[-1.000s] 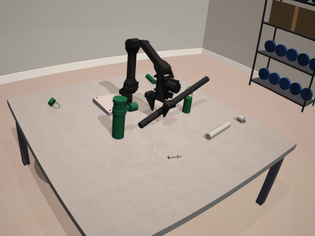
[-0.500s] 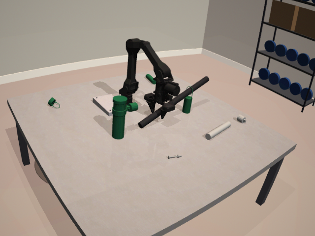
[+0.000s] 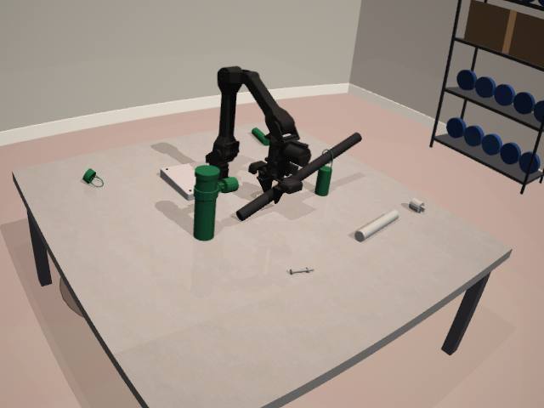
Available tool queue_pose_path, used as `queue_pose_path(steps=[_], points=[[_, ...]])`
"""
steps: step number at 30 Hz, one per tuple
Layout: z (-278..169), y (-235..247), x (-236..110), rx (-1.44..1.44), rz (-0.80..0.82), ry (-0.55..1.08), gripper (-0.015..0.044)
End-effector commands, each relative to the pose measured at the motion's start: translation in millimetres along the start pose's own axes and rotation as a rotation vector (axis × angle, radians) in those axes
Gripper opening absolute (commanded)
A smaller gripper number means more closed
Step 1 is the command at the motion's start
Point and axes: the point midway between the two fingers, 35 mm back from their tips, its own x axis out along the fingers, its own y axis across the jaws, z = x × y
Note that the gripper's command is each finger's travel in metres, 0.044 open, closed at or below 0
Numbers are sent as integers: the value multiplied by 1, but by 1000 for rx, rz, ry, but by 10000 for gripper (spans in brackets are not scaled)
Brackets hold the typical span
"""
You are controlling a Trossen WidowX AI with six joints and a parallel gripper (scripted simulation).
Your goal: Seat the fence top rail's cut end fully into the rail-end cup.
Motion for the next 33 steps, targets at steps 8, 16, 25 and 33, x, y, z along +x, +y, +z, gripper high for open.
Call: queue_pose_path(steps=[8, 16, 25, 33], points=[[0, 0, -7, 3, 5, 9, 0], [-6, -3, -32, -4, 13, 121, 0], [-14, -5, -70, -18, 11, 270, 0], [-17, -6, -81, -23, 8, 312, 0]])
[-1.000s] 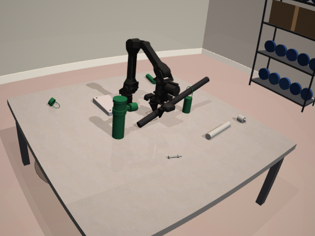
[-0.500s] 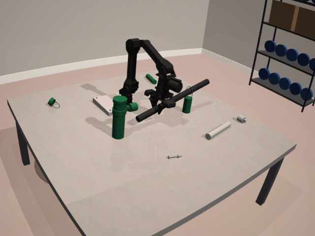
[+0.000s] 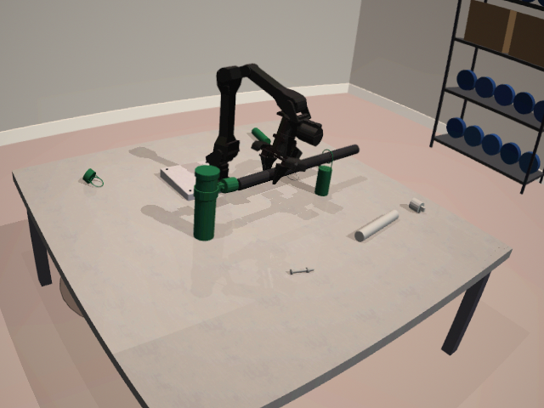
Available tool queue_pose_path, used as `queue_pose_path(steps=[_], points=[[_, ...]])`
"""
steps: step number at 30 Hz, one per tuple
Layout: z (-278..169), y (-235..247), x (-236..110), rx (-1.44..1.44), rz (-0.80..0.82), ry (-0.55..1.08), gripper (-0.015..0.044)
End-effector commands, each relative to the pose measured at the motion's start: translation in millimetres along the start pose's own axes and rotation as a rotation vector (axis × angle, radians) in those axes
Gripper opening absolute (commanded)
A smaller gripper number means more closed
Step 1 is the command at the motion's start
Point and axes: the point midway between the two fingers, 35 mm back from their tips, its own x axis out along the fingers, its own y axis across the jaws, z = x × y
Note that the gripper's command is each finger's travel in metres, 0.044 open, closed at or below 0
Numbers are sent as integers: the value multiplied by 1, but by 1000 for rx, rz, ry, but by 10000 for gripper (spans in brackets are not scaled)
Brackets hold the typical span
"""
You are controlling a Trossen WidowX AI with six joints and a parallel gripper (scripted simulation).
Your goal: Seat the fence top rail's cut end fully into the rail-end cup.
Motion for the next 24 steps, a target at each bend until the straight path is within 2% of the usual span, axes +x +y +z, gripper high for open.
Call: queue_pose_path(steps=[1, 24], points=[[-3, -1, -4, 0, -7, 16, 0], [-4, -4, -6, 0, 0, 0, 0]])
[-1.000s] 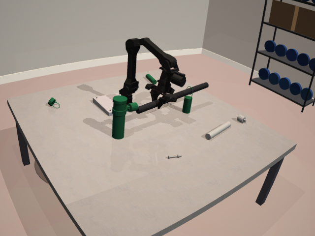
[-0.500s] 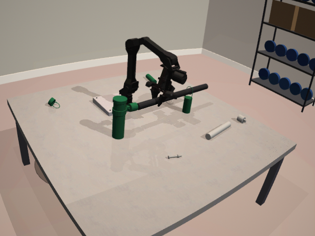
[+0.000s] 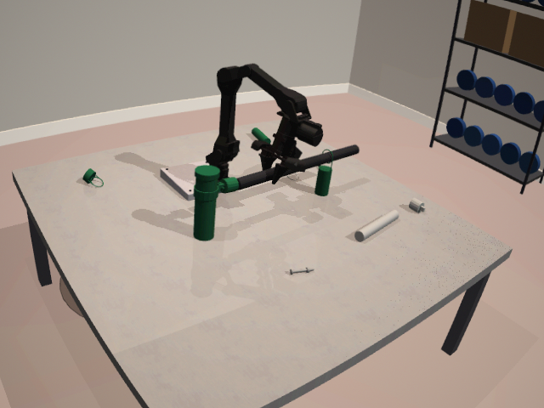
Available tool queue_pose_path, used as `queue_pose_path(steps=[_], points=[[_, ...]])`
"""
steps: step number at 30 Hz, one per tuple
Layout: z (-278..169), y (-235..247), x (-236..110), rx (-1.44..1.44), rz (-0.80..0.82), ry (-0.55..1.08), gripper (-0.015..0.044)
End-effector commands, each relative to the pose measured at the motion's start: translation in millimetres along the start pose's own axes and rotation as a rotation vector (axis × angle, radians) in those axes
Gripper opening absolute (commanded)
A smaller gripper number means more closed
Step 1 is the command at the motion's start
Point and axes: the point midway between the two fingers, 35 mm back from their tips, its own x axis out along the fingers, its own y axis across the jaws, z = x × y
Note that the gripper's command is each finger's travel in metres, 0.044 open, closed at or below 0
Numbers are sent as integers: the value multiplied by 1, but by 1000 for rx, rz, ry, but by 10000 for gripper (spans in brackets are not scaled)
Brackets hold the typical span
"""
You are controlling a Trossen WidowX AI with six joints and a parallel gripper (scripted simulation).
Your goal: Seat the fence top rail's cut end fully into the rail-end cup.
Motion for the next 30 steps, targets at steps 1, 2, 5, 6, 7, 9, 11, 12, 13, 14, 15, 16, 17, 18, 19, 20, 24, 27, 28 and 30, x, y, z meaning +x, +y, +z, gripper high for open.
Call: queue_pose_path(steps=[1, 2, 5, 6, 7, 9, 11, 12, 13, 14, 15, 16, 17, 18, 19, 20, 24, 27, 28, 30], points=[[-3, -4, -5, 1, -12, 1, 0], [-3, -5, -6, 1, -12, 1, 0], [-4, -6, -7, 1, -12, 1, 0], [-4, -6, -7, 1, -12, 1, 0], [-4, -6, -7, 1, -12, 1, 0], [-4, -6, -8, 1, -12, 1, 0], [-4, -6, -9, 1, -12, 1, 0], [-5, -5, -9, 1, -12, 1, 0], [-5, -5, -9, 0, -12, 1, 0], [-5, -5, -9, 0, -12, 1, 0], [-6, -5, -8, 0, -11, 1, 0], [-7, -5, -8, 0, -11, 2, 0], [-8, -5, -7, -1, -10, 2, 0], [-9, -5, -7, -1, -9, 2, 0], [-10, -4, -6, -2, -8, 2, 0], [-12, -4, -5, -2, -7, 2, 0], [-17, -3, -2, -4, -3, 2, 0], [-21, -2, 0, -6, 0, 2, 0], [-22, -1, 1, -6, 1, 2, 0], [-23, -1, 1, -7, 2, 2, 0]])
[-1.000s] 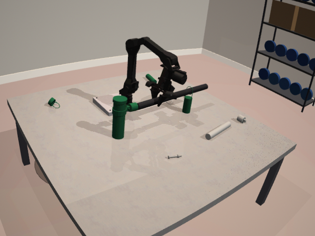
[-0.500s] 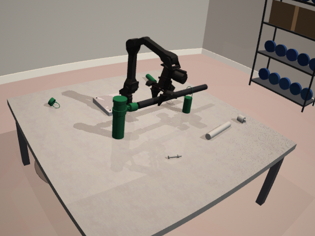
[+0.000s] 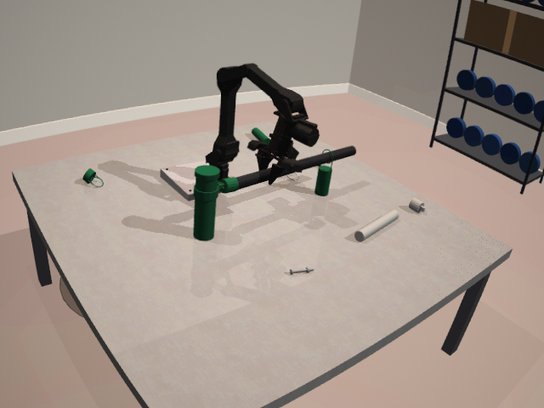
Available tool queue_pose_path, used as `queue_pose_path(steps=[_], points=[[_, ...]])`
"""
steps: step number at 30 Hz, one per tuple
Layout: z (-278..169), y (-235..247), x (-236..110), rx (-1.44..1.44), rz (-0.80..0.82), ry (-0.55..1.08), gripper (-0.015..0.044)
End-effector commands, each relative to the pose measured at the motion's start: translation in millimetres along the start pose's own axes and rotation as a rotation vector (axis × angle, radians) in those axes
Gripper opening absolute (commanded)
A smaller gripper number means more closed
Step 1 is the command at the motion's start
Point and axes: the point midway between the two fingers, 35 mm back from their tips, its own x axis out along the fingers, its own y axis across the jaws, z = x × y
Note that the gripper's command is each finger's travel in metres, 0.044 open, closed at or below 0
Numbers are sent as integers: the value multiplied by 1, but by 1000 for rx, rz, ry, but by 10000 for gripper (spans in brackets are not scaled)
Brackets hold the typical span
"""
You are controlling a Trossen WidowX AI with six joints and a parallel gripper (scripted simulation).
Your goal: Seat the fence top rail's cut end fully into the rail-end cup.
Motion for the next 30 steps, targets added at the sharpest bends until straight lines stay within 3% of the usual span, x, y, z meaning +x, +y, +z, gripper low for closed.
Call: queue_pose_path(steps=[1, 30], points=[[-5, 1, 0, -1, -6, 10, 0], [-3, -1, -3, -2, 0, 12, 0]])
